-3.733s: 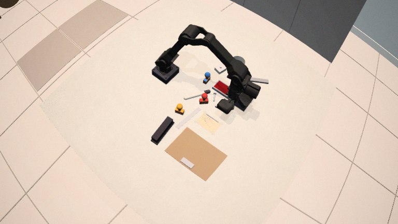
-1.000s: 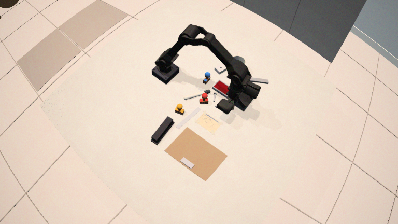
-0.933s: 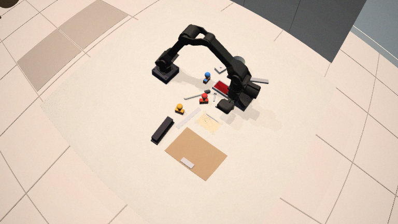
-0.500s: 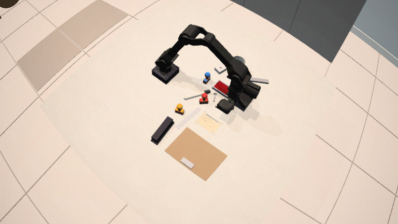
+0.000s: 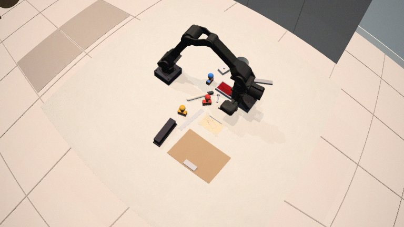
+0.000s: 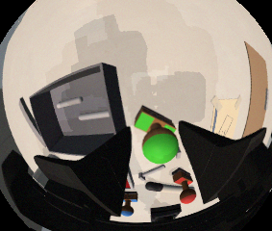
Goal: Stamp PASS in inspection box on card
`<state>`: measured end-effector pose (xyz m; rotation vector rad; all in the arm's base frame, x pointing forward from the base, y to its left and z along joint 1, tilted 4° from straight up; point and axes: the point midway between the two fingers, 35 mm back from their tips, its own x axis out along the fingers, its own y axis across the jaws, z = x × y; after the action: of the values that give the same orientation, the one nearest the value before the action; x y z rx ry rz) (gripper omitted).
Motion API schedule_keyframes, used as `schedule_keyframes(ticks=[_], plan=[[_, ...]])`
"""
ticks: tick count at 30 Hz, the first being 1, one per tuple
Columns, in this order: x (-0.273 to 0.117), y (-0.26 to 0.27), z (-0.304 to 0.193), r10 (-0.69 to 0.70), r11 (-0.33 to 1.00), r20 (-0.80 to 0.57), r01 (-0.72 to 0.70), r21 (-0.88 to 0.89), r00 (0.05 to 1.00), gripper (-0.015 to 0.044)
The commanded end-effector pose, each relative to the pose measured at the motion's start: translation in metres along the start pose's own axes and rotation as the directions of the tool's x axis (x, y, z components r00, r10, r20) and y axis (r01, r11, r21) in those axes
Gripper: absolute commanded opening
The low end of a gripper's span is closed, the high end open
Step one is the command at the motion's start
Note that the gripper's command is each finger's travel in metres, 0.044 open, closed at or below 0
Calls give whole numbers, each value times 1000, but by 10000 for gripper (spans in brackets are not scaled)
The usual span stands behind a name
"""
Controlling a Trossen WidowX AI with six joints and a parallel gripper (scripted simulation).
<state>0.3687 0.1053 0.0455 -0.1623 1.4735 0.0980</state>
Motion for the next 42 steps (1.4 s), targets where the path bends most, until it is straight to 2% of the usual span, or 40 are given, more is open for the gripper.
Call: schedule_keyframes(ticks=[1,17,21,42], plan=[[1,0,-1,-2,1000,-4,2,0,1000,201],[1,0,-1,-2,1000,-4,2,0,1000,94],[0,0,0,-2,1000,-5,2,0,1000,0],[-10,0,1,3,1000,-8,-3,0,1000,0]])
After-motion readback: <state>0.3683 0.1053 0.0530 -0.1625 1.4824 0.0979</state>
